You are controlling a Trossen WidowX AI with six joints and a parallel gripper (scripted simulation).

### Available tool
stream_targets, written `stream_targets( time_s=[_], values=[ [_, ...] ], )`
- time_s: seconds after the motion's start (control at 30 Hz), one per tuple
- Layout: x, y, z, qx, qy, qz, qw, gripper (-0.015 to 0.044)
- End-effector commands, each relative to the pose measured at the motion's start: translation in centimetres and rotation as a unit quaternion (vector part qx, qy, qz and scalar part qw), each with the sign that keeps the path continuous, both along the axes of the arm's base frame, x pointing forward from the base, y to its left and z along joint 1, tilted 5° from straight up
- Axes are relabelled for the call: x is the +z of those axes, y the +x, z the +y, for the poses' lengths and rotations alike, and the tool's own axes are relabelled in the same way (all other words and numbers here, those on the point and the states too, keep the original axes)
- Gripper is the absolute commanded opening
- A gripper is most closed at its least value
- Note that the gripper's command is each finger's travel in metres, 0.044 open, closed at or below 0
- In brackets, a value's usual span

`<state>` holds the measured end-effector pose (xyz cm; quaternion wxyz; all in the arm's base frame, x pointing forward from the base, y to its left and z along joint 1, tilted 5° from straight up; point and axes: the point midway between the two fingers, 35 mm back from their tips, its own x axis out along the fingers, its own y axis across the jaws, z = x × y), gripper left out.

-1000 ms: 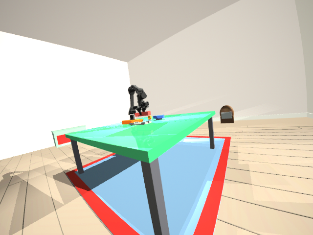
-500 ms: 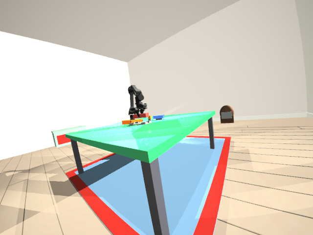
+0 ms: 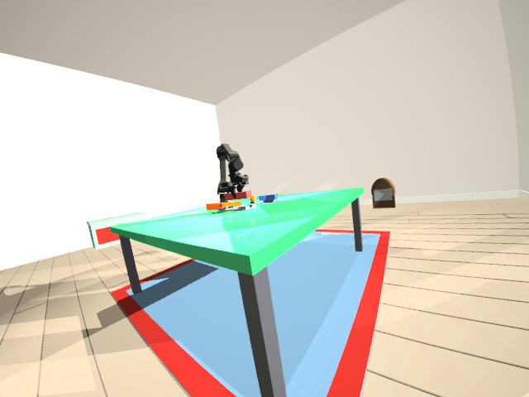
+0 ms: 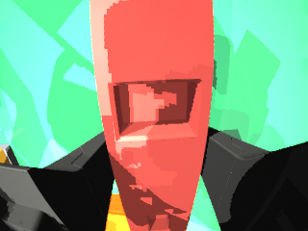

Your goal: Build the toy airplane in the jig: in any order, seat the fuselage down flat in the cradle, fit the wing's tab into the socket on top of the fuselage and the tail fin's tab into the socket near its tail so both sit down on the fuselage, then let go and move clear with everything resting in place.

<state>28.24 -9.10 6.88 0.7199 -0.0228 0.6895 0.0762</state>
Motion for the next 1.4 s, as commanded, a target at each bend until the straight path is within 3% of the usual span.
stream_targets(
  time_s=[0.0, 0.83, 1.0, 1.17, 1.37],
  values=[
    [-0.5, 0.0, 0.0, 0.002, -0.001, 0.001, 1.0, 0.0197],
    [-4.0, 0.1, 0.2, 0.002, -0.001, 0.001, 1.0, 0.0197],
    [-3.8, 0.1, 0.2, 0.004, 0.0, 0.0, 1.0, 0.0164],
    [-3.8, 0.1, 0.2, 0.004, 0.0, 0.0, 1.0, 0.0033],
    [-3.8, 0.1, 0.2, 0.004, 0.0, 0.0, 1.0, 0.019]
  ],
)
